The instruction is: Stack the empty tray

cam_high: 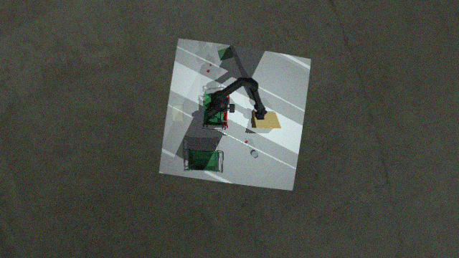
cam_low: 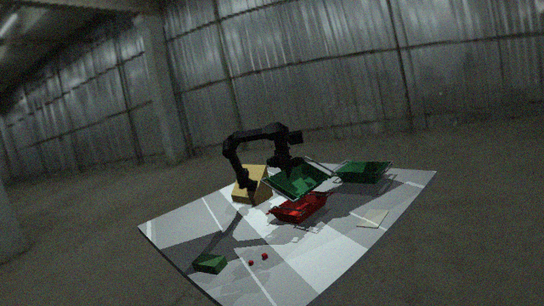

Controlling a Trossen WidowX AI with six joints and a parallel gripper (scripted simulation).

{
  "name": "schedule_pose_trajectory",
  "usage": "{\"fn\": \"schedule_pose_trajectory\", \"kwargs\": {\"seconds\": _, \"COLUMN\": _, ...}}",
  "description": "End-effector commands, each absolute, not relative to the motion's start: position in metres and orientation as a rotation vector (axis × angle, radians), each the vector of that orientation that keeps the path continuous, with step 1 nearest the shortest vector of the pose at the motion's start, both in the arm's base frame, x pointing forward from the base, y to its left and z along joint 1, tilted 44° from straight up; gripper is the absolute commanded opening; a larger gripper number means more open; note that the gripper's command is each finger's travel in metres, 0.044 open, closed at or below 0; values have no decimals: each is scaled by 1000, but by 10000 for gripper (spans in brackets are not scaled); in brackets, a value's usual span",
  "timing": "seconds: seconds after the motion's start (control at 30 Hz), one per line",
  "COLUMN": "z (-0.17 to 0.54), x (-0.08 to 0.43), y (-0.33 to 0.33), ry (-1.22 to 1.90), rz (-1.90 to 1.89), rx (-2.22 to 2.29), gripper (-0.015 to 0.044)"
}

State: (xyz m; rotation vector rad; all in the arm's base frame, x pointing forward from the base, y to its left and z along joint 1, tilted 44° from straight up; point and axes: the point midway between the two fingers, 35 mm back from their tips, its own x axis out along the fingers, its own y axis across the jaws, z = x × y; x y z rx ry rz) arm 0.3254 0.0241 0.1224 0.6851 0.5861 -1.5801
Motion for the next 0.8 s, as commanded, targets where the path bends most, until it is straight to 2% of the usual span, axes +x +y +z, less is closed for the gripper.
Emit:
{"fn": "schedule_pose_trajectory", "kwargs": {"seconds": 0.0, "z": 125, "x": 329, "y": 29, "ry": 573, "rz": -1560, "rx": 696, "gripper": 0}}
{"fn": "schedule_pose_trajectory", "kwargs": {"seconds": 0.77, "z": 104, "x": 329, "y": 8, "ry": 573, "rz": -1560, "rx": 697, "gripper": 0}}
